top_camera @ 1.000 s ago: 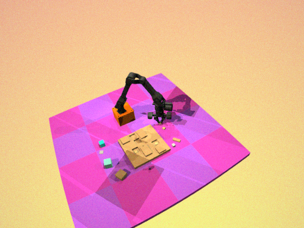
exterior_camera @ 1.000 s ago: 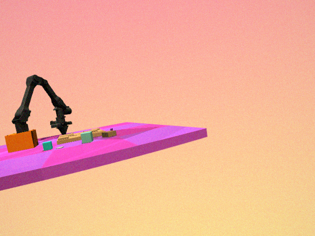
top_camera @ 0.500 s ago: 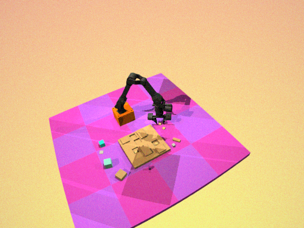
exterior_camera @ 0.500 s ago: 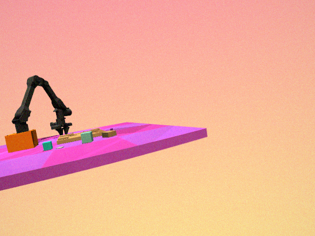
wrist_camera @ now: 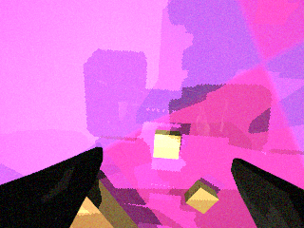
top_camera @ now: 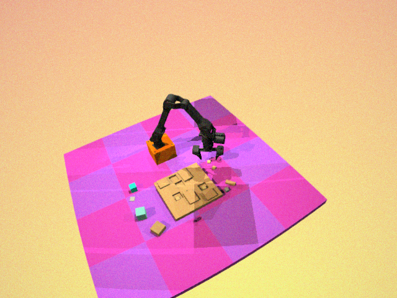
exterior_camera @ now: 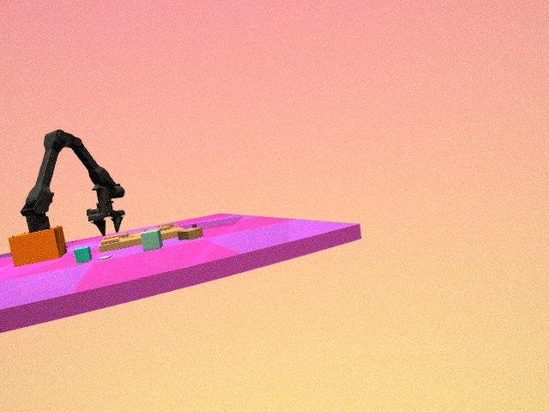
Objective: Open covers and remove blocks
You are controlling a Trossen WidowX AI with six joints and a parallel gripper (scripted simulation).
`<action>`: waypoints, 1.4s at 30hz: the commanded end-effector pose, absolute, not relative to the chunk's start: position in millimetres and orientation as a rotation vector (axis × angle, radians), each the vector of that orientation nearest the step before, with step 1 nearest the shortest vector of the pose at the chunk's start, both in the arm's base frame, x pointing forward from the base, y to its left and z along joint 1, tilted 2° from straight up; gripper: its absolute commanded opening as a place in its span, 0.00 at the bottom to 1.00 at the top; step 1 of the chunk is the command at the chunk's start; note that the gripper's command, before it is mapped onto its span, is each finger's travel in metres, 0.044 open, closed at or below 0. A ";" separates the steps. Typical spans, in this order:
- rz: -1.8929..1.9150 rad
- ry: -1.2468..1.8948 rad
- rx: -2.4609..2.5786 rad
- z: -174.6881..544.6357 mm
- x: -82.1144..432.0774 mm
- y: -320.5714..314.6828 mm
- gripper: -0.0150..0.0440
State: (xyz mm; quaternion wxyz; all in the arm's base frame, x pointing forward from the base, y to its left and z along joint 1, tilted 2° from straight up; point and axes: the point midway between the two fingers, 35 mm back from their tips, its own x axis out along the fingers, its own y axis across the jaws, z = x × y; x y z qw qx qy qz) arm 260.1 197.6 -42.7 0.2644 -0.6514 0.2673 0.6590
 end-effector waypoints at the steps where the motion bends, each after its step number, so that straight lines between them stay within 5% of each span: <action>1: 1.771 0.716 -1.759 -30.1 262.5 199.4 1.00; 17: 1.771 0.714 -1.759 13.8 260.7 197.8 1.00; 34: 1.488 0.973 -1.487 15.7 318.4 156.8 0.25; 42: 1.134 1.232 -1.133 16.5 345.8 129.6 0.25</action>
